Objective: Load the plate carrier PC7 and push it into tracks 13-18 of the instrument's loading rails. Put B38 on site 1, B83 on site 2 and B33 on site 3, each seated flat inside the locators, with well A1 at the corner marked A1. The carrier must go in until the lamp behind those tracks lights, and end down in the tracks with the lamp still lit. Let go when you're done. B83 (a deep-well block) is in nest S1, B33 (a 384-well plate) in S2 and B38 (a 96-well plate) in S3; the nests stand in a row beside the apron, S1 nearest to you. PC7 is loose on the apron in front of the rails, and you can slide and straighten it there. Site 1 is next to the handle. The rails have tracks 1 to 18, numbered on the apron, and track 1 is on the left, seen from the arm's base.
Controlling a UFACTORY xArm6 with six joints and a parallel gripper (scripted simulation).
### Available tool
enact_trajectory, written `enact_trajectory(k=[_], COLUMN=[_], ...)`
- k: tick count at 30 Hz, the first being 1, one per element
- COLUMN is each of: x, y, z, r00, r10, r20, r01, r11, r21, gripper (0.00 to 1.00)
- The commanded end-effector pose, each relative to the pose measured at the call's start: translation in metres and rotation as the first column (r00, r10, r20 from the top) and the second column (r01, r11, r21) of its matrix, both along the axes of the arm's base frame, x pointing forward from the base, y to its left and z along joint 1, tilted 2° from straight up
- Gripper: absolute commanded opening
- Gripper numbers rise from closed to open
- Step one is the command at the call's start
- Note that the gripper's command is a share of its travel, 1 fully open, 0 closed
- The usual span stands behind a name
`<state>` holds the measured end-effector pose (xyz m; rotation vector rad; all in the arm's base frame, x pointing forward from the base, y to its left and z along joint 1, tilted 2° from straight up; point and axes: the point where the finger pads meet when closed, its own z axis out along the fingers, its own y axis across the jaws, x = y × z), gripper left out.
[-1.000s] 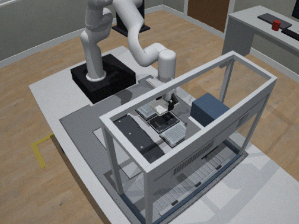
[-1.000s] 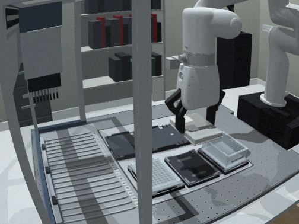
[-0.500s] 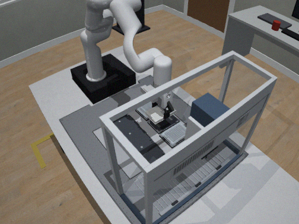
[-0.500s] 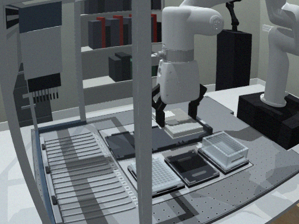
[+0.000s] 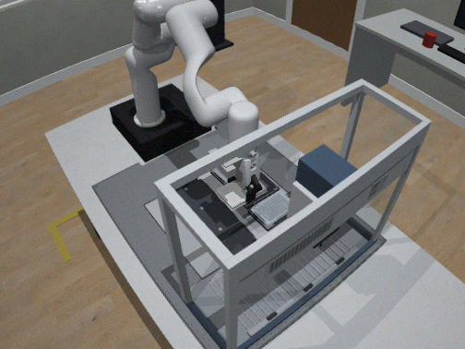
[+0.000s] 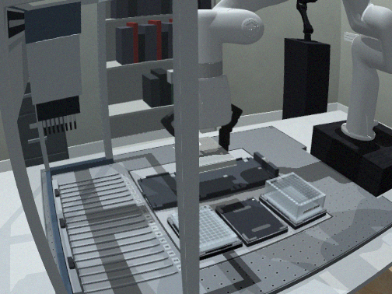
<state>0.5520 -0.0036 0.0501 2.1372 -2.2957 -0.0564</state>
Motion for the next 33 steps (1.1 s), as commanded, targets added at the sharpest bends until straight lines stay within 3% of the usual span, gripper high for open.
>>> enact_trajectory(k=[1,16,21,33], x=[0.011,0.047,0.053,0.053], y=[-0.010,-0.076,-0.088,-0.088], z=[0.005,0.003,0.002,0.002], r00=[1.000,1.000,1.000,1.000], r10=[0.001,0.001,0.001,0.001], r20=[0.012,0.012,0.012,0.012], r01=[-0.001,-0.001,-0.001,-0.001], r11=[1.000,1.000,1.000,1.000], r21=[0.001,0.000,0.000,0.000], gripper=[0.00,0.00,0.00,0.00])
